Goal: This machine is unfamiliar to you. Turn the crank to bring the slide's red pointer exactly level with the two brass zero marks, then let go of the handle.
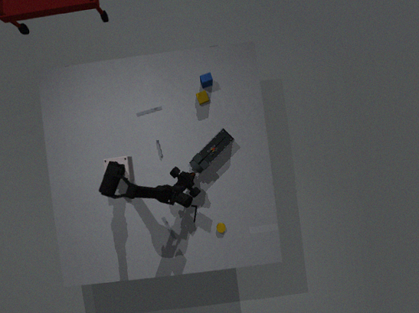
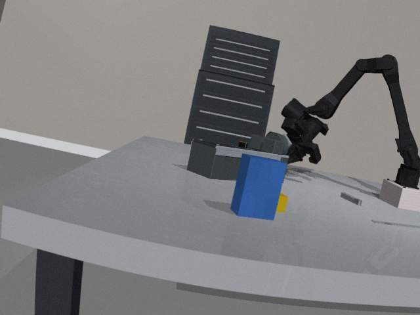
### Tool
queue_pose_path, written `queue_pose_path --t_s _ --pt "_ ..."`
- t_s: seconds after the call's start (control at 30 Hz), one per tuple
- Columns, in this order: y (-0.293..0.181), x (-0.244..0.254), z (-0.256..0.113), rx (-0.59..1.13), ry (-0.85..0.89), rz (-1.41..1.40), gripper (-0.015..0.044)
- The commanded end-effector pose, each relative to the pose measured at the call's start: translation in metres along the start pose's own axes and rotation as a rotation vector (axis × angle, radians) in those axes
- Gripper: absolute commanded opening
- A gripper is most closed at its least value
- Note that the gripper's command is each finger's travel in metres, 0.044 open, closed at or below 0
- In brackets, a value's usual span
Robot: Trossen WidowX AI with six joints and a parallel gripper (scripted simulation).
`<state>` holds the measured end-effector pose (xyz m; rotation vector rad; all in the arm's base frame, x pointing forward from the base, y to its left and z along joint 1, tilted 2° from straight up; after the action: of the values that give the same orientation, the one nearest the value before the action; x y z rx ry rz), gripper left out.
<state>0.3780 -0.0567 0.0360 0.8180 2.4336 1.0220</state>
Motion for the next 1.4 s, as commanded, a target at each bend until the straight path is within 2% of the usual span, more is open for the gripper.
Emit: queue_pose_path --t_s 0.0,1.37 --pt "-0.0027 0.0070 0.0041 0.007 0.022 0.013 0.0000" --pt "-0.0034 0.0109 0.0053 0.007 0.022 0.013 0.0000"
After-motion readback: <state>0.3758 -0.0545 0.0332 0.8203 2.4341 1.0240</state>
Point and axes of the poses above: the point midway between the two fingers, 35 mm back from their tips, its own z axis out along the fingers, its own x axis across the jaws, y = z × x, the point moved 4 cm from there along -z, back along the fingers, and after that the axes turned 7 degrees about -z, right-handed, at the moved point
